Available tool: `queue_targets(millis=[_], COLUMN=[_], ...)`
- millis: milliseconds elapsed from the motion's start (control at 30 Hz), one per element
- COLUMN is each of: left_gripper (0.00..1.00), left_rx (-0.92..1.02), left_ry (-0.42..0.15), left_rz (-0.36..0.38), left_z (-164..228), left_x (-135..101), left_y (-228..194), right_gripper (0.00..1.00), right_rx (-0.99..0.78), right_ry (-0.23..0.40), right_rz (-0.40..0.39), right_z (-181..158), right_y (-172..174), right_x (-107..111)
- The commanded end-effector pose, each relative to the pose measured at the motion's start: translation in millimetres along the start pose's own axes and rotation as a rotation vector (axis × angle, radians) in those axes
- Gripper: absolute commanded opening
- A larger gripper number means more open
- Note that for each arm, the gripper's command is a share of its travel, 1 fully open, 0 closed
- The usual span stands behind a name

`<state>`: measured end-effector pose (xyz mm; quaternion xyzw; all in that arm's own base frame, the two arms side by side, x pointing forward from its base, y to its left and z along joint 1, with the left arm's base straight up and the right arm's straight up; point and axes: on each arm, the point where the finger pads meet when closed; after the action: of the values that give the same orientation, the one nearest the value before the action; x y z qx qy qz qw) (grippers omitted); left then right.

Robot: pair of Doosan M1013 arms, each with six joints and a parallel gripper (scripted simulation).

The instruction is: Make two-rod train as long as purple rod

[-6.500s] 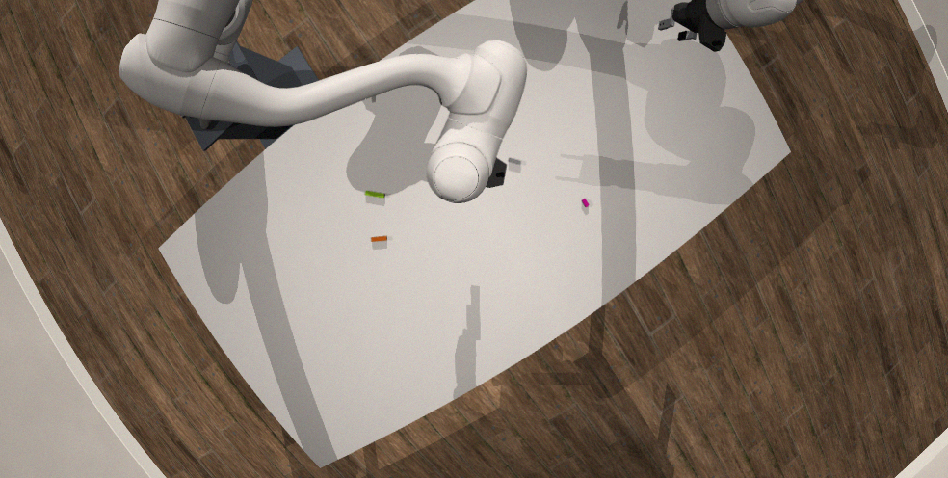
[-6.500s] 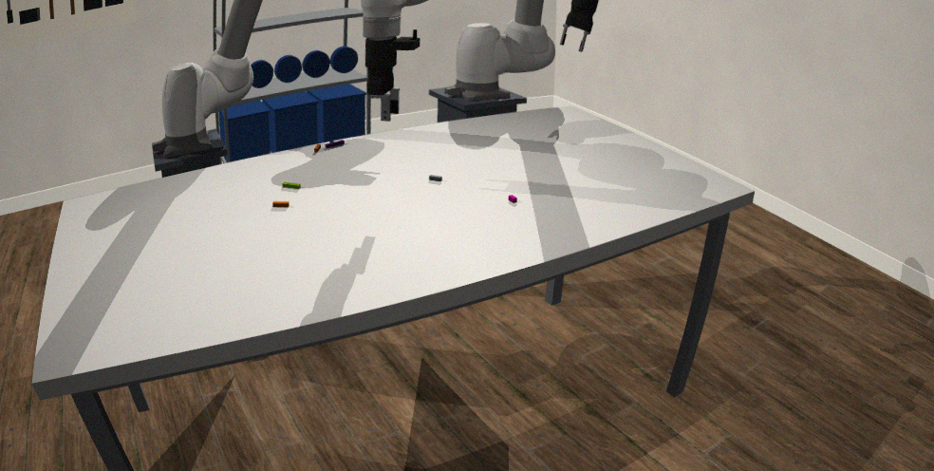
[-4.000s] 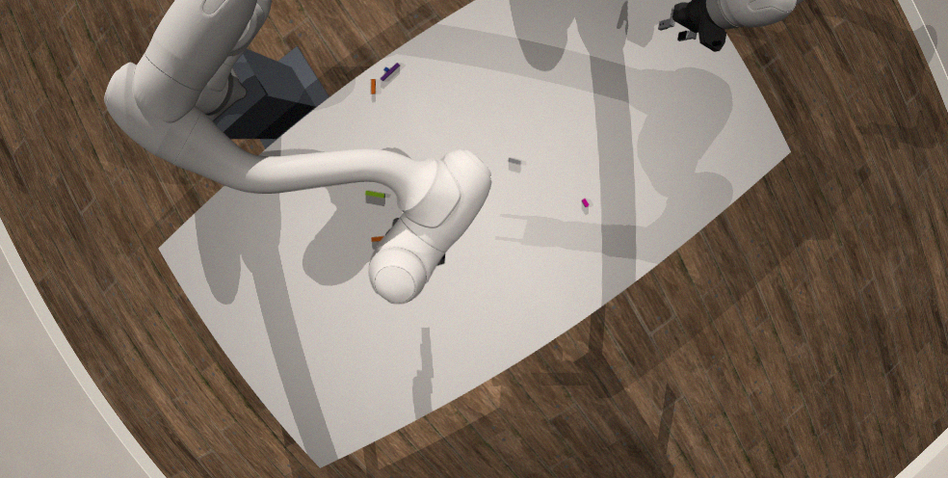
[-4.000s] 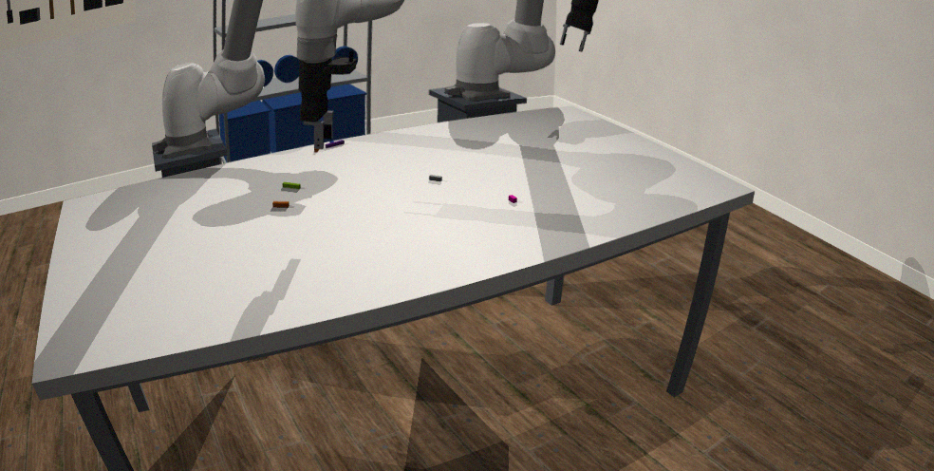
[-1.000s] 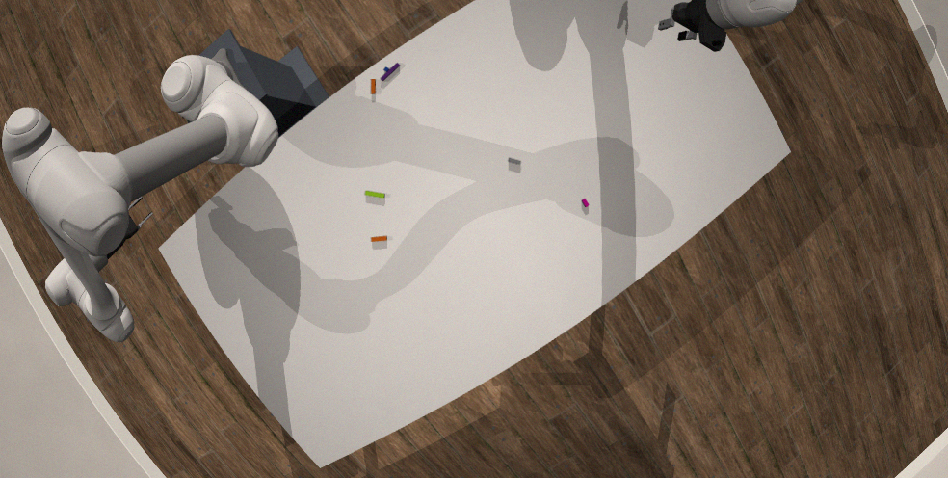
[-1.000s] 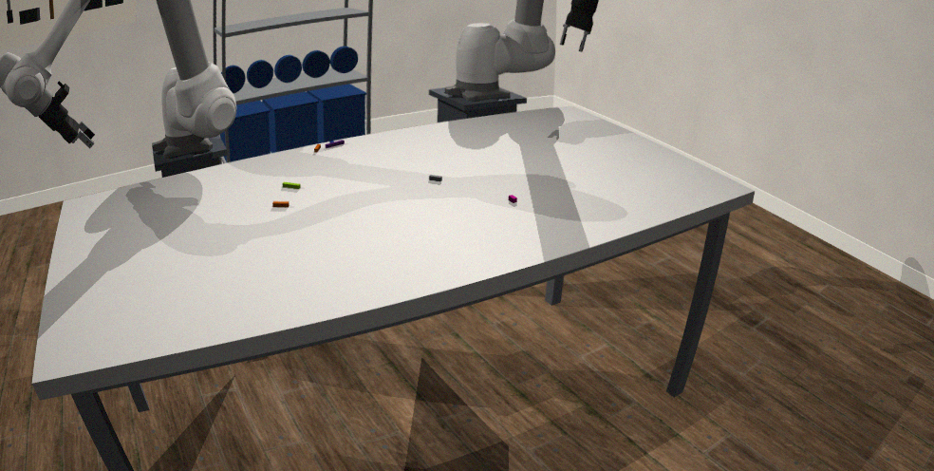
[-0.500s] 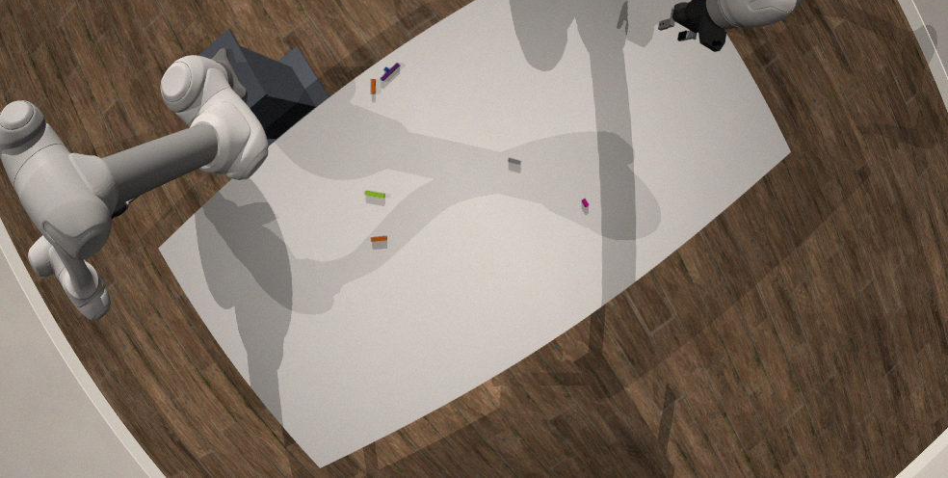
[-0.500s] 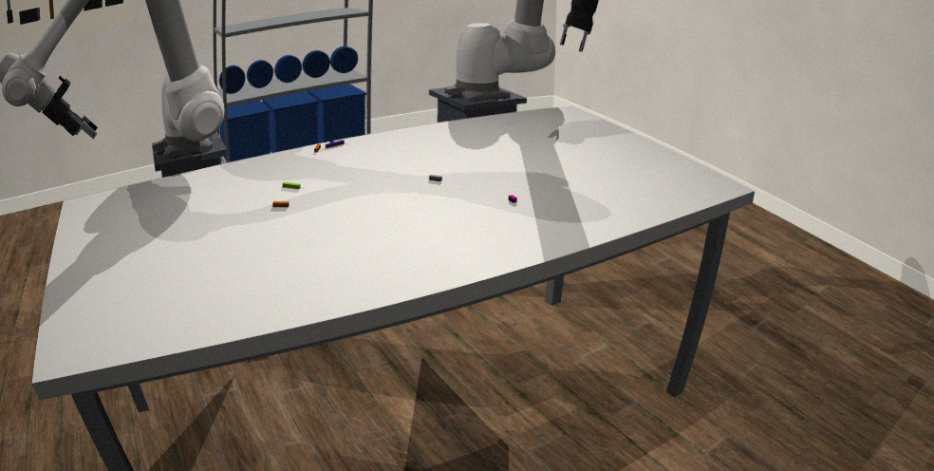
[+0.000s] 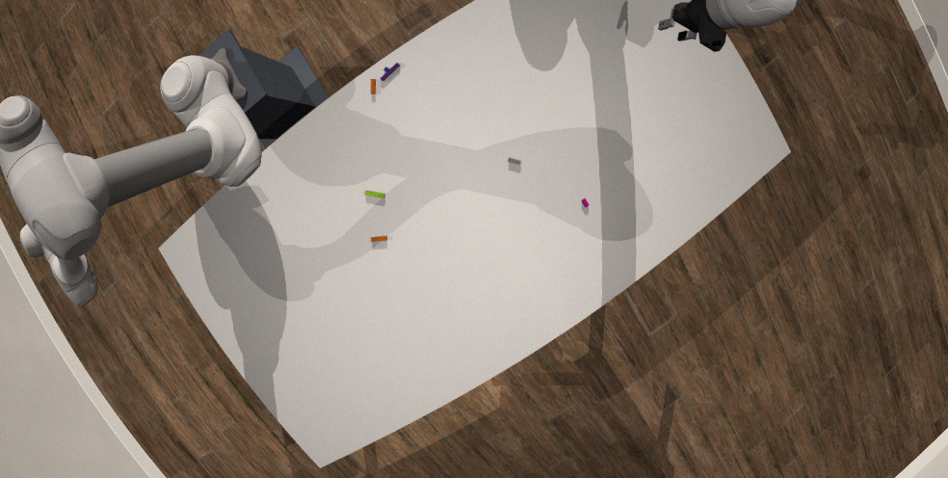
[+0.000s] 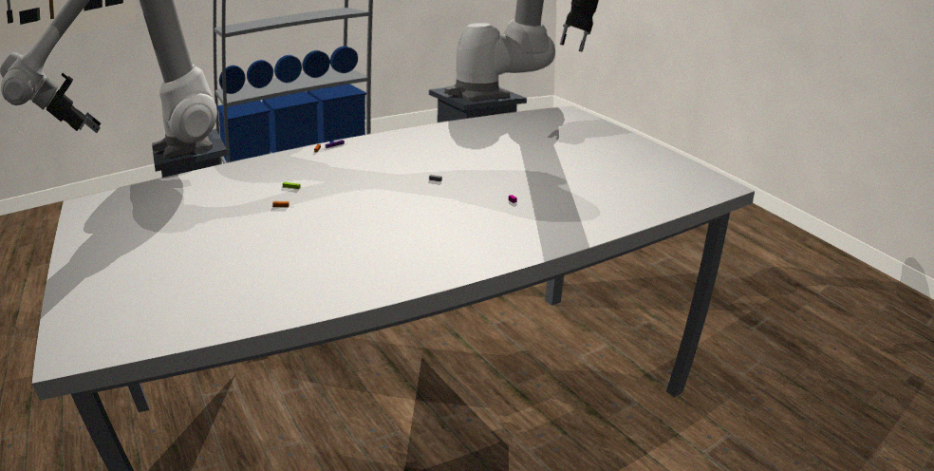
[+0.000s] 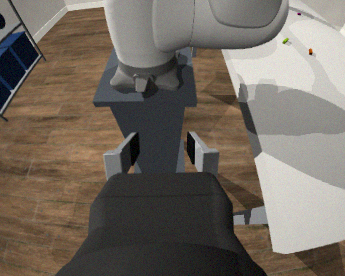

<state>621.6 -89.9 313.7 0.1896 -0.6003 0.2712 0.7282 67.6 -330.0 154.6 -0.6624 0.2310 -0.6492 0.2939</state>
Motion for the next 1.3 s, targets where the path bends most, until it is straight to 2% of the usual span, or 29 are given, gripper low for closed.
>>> queue_targets(millis=[0, 900, 1033, 1267], left_gripper=[1.00, 1.00, 1.00, 1.00], left_rx=[0.000, 0.003, 0.028, 0.123], left_ry=[-0.001, -0.002, -0.009, -0.030], left_rz=[0.001, 0.000, -0.011, -0.034], left_z=[0, 0, 6, 38], left_x=[1, 0, -11, -43], left_y=[0, -1, -16, -69], right_gripper=[1.00, 1.00, 1.00, 1.00], right_rx=[0.018, 0.038, 0.038, 0.038], right_ry=[0.008, 0.028, 0.028, 0.028], right_rz=[0.014, 0.023, 0.023, 0.023], right_z=[-12, -22, -22, -22], right_y=[-7, -11, -11, -11], right_x=[-1, -4, -4, -4])
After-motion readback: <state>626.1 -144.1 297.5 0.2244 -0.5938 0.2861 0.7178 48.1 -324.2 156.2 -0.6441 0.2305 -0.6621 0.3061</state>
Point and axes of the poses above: on each arm, the point where the finger pads meet when closed, its own x axis back along the fingers, its own z axis across the jaws, y = z × x, and after that the axes turned 2 degrees about x, right-handed
